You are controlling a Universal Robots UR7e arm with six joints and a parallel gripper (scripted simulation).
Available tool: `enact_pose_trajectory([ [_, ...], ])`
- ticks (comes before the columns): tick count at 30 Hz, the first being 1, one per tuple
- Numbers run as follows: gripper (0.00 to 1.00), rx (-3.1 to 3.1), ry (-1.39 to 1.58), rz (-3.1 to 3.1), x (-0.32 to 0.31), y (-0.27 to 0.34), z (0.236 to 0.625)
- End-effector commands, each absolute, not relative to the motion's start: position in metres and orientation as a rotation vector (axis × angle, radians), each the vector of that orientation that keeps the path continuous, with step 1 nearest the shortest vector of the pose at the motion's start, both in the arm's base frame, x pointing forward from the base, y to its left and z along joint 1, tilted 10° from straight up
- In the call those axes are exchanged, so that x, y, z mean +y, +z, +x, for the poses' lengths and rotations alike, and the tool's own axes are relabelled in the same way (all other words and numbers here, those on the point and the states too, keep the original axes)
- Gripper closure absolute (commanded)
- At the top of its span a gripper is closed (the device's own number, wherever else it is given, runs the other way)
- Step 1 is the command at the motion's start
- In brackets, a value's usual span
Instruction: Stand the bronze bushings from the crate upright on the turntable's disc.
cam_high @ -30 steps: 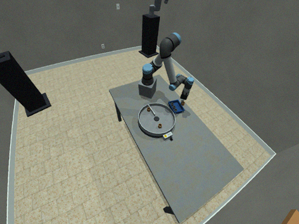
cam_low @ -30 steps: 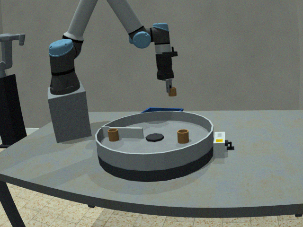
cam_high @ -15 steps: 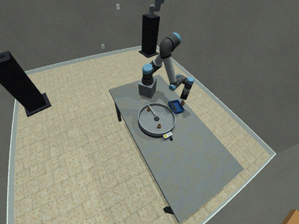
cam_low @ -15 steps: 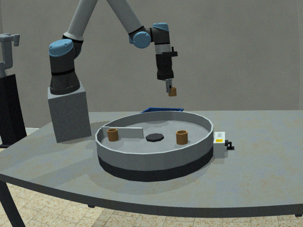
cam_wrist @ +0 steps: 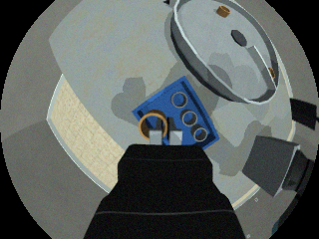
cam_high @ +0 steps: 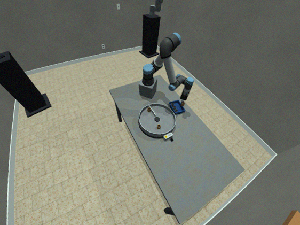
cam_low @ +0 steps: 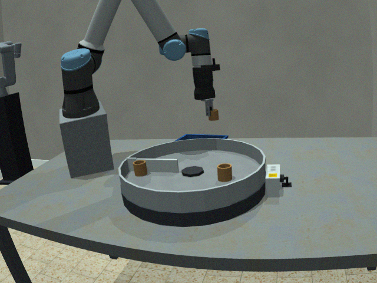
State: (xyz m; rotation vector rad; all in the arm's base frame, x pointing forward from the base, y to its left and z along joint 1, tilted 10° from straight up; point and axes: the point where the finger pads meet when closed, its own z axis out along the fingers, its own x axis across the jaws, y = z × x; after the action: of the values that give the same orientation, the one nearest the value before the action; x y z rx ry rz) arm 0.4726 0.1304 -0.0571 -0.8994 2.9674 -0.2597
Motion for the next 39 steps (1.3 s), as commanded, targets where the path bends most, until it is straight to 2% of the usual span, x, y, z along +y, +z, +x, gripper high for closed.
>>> enact_pose_trajectory([
  [1, 1.0, 2.966, -0.26, -0.899, 0.122, -0.056, 0.468],
  [11, 1.0, 2.966, -0.26, -0.899, 0.098, -0.053, 0.456],
  [39, 1.0, 2.966, -0.26, -0.899, -0.022, -0.04, 0.391],
])
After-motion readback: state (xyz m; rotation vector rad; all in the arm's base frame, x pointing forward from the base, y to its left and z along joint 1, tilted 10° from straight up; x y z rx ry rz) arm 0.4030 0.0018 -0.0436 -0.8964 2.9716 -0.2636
